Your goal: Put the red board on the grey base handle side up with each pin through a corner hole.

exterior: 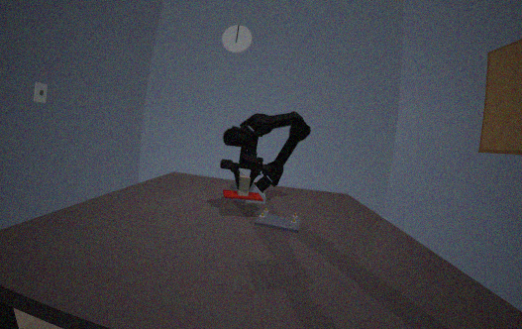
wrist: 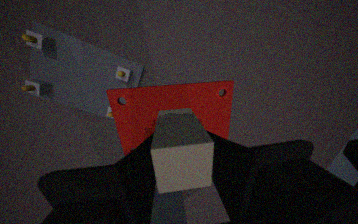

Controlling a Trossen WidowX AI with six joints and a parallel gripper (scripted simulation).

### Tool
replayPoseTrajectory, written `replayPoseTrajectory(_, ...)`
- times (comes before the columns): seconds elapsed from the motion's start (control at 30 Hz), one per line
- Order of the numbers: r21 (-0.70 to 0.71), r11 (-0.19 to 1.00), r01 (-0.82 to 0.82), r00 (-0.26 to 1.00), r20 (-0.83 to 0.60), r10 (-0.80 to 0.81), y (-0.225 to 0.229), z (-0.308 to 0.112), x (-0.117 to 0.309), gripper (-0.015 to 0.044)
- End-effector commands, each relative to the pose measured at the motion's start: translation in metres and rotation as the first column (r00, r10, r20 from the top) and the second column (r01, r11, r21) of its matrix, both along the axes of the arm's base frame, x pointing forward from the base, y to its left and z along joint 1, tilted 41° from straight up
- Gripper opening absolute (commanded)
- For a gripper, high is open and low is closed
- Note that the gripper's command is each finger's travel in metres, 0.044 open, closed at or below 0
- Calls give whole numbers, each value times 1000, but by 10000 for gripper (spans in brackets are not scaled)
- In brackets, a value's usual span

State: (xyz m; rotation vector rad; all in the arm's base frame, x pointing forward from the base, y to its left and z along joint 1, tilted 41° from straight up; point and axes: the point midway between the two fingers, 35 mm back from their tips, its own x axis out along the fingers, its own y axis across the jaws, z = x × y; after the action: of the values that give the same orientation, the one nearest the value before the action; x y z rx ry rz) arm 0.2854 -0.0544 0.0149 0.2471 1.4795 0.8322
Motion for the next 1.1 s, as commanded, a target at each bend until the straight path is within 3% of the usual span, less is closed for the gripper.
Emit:
replayPoseTrajectory(0.0,-4,1000,27,999,-19,-27,9,8,3,0)
replayPoseTrajectory(1.07,-45,974,223,958,-172,-227,72,59,14,0)
